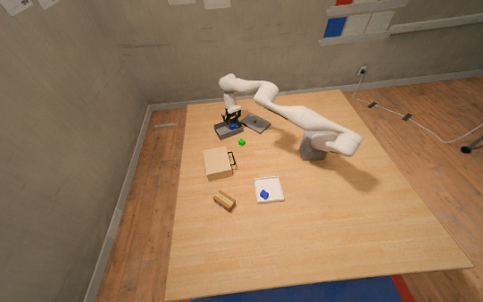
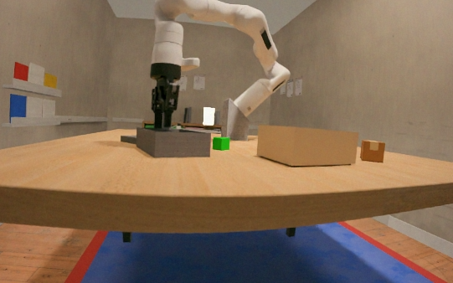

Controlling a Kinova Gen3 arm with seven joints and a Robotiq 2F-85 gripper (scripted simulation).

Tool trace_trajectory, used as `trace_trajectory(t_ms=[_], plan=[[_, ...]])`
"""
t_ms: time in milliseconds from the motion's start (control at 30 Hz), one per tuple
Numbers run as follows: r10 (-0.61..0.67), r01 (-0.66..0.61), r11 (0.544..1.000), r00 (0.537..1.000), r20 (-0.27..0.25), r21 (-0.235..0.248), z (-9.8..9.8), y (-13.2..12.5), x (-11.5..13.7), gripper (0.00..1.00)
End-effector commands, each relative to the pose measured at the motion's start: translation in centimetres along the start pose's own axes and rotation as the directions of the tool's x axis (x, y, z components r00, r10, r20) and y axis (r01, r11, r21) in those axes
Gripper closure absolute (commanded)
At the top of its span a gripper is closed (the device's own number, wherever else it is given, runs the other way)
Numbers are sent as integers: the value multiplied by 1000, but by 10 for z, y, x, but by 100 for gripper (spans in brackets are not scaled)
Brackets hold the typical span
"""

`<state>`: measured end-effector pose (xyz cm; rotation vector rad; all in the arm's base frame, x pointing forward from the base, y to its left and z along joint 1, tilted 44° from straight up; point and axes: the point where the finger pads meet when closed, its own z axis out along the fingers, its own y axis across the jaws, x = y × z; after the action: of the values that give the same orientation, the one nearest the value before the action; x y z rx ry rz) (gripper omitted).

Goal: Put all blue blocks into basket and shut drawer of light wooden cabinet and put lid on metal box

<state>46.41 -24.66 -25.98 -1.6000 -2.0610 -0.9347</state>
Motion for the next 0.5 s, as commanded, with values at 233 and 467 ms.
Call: trace_trajectory(t_ms=[233,467], plan=[[0,0,1000,1000,2,-1,0,1,-1,31],[0,0,1000,1000,2,-1,2,1,-1,31]])
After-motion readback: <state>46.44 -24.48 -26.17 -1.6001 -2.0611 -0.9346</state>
